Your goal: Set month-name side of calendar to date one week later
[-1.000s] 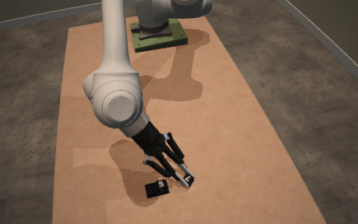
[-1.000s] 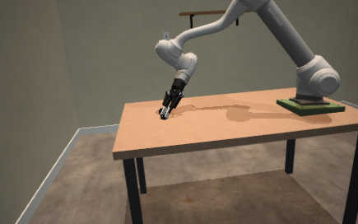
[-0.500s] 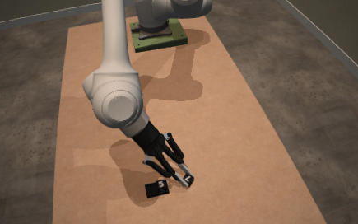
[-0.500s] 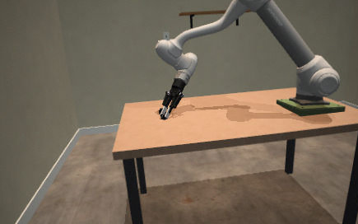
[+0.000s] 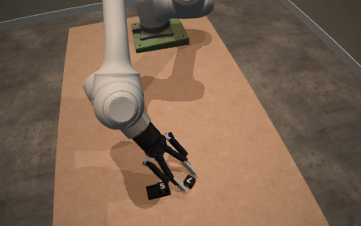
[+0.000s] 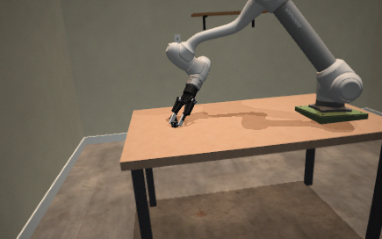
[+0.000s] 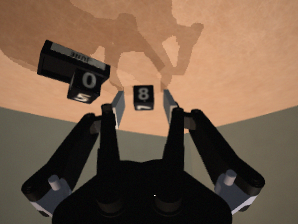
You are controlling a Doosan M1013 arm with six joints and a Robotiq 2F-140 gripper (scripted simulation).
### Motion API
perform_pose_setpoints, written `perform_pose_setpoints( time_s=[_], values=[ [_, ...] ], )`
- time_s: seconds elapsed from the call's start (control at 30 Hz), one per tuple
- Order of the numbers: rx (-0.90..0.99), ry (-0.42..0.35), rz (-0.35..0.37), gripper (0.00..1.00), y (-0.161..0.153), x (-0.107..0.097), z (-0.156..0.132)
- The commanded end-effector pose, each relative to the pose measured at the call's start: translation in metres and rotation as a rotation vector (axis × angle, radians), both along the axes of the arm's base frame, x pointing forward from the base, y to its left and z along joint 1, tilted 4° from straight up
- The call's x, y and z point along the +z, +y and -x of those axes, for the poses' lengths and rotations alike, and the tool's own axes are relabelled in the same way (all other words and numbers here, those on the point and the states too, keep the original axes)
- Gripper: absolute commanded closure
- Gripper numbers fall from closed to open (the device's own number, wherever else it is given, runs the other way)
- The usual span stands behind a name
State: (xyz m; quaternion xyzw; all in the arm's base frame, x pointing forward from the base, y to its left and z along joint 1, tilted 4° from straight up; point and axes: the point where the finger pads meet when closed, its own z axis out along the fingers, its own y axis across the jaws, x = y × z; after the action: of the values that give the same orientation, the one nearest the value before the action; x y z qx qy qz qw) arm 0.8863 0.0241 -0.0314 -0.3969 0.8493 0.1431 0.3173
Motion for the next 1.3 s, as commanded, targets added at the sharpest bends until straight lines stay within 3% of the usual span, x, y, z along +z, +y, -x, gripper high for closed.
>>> perform_pose_setpoints(
  time_s=[0.0,0.7,1.27],
  values=[
    [0.000,0.000,0.000,0.54,0.000,0.000,0.000],
    [0.000,0.000,0.000,0.54,0.000,0.004,0.000],
    [0.000,0.000,0.000,0.54,0.003,0.048,-0.002]
  ],
)
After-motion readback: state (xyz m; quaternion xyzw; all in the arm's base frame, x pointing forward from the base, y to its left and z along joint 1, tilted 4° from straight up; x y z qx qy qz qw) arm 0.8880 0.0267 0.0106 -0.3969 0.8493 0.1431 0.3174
